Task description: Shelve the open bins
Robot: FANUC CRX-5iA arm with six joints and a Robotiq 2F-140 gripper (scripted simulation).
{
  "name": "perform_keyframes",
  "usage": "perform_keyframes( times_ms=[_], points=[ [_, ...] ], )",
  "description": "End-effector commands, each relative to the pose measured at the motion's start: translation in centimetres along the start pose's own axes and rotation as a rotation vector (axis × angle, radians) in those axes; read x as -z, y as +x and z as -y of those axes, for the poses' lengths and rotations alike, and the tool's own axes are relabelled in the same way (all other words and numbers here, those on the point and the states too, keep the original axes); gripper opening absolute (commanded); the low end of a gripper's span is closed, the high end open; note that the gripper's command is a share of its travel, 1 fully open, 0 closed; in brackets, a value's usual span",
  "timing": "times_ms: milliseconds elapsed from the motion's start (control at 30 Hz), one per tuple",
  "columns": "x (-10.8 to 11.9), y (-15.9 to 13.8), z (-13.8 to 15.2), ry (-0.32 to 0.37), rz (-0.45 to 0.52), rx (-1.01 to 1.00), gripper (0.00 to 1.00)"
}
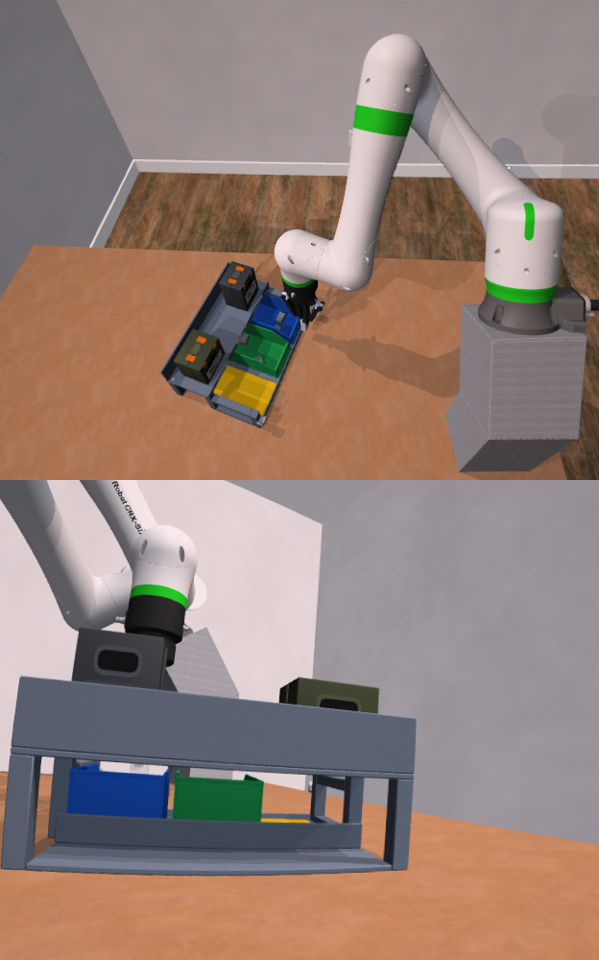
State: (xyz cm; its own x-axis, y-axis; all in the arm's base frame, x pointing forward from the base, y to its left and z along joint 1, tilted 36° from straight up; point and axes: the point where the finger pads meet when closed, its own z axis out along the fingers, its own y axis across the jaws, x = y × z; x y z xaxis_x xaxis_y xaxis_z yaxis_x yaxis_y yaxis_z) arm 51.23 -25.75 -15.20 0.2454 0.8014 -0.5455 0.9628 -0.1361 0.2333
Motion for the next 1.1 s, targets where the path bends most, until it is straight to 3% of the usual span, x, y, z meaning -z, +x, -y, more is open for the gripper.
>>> perform_keyframes(
  times_ms=[0,533,1067],
  points=[
    [0.8,0.0,0.0,0.0,0.0,0.0,0.0],
    [5.0,0.0,0.0,0.0,0.0,0.0,0.0],
    [5.3,0.0,0.0,0.0,0.0,0.0,0.0]
  ],
)
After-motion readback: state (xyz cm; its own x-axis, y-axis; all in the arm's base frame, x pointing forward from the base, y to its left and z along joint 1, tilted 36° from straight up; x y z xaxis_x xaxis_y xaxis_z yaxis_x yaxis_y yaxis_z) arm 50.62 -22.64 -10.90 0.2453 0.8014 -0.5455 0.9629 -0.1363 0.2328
